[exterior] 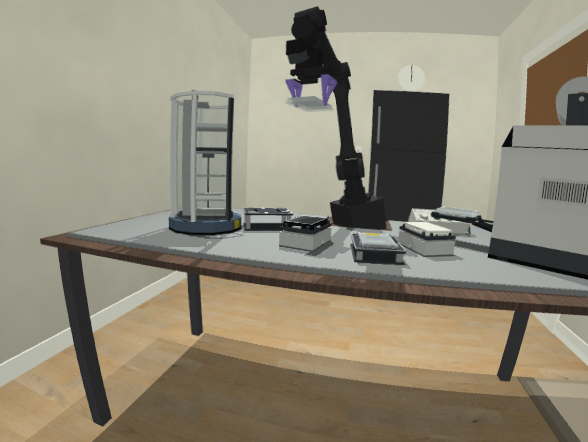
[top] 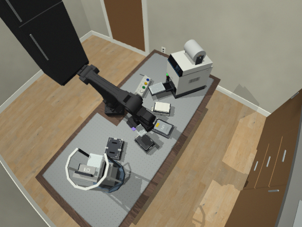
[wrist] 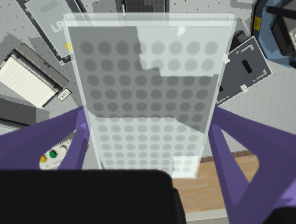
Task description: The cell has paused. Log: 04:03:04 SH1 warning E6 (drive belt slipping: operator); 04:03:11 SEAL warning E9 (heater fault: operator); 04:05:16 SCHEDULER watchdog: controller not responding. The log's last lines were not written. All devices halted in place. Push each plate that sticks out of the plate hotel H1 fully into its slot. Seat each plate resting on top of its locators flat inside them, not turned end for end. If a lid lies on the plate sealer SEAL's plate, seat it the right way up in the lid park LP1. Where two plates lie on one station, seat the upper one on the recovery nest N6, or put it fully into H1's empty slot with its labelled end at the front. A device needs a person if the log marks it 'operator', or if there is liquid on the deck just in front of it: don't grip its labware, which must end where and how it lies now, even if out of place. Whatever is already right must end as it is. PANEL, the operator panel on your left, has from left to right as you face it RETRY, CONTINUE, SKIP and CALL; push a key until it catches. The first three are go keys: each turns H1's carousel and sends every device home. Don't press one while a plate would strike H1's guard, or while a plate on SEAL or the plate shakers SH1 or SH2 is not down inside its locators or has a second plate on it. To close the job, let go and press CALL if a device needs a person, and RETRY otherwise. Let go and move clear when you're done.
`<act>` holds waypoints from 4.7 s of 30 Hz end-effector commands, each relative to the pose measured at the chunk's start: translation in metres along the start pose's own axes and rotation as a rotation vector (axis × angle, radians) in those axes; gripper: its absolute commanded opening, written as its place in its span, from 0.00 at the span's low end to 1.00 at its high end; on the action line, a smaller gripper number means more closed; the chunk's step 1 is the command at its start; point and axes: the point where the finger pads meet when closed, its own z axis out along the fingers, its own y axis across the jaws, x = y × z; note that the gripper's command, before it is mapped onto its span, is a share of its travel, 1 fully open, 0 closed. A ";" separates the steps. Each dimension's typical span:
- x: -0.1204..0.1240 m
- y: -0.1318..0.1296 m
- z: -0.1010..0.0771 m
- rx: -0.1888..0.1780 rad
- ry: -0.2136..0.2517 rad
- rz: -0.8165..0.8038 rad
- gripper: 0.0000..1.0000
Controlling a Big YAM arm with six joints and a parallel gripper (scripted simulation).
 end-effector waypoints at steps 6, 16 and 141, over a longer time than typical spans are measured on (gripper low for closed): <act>0.015 -0.031 -0.010 -0.001 -0.015 0.300 0.84; 0.018 -0.057 -0.024 -0.008 -0.049 0.327 0.84; 0.120 -0.216 0.024 0.009 -0.025 0.859 0.84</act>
